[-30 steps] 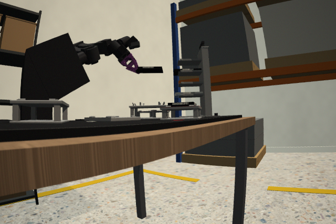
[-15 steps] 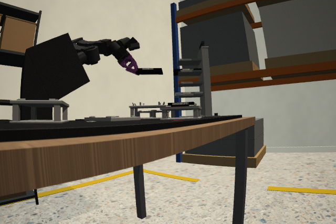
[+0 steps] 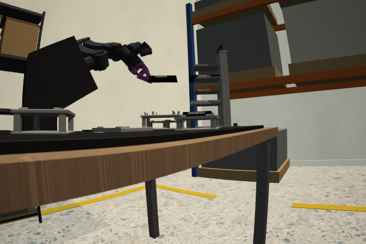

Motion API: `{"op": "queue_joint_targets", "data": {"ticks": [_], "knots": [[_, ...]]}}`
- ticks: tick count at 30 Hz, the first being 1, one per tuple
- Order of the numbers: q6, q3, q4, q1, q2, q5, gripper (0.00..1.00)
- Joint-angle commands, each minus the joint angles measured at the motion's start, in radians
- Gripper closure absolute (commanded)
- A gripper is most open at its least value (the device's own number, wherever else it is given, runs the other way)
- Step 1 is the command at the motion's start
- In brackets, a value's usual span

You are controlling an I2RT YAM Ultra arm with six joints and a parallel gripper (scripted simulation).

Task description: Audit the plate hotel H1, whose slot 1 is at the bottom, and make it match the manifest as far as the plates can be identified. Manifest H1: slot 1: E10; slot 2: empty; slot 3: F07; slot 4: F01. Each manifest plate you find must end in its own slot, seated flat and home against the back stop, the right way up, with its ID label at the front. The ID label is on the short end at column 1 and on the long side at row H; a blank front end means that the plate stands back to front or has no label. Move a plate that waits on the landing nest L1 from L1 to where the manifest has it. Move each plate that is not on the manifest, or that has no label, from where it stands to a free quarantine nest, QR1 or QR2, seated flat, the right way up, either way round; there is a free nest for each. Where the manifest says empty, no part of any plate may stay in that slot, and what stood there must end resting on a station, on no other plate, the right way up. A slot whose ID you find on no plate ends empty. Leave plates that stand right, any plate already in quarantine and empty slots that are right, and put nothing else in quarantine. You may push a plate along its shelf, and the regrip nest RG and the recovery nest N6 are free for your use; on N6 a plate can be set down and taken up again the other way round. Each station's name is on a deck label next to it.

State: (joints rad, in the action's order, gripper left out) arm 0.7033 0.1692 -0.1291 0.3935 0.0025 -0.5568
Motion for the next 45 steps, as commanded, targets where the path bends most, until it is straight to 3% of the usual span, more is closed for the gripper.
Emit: {"op": "queue_joint_targets", "data": {"ticks": [1,45], "knots": [[-0.001,0.001,0.022,0.017,-0.002,0.051,0.14],[-0.015,-0.046,0.121,0.228,0.047,0.262,0.14]]}}
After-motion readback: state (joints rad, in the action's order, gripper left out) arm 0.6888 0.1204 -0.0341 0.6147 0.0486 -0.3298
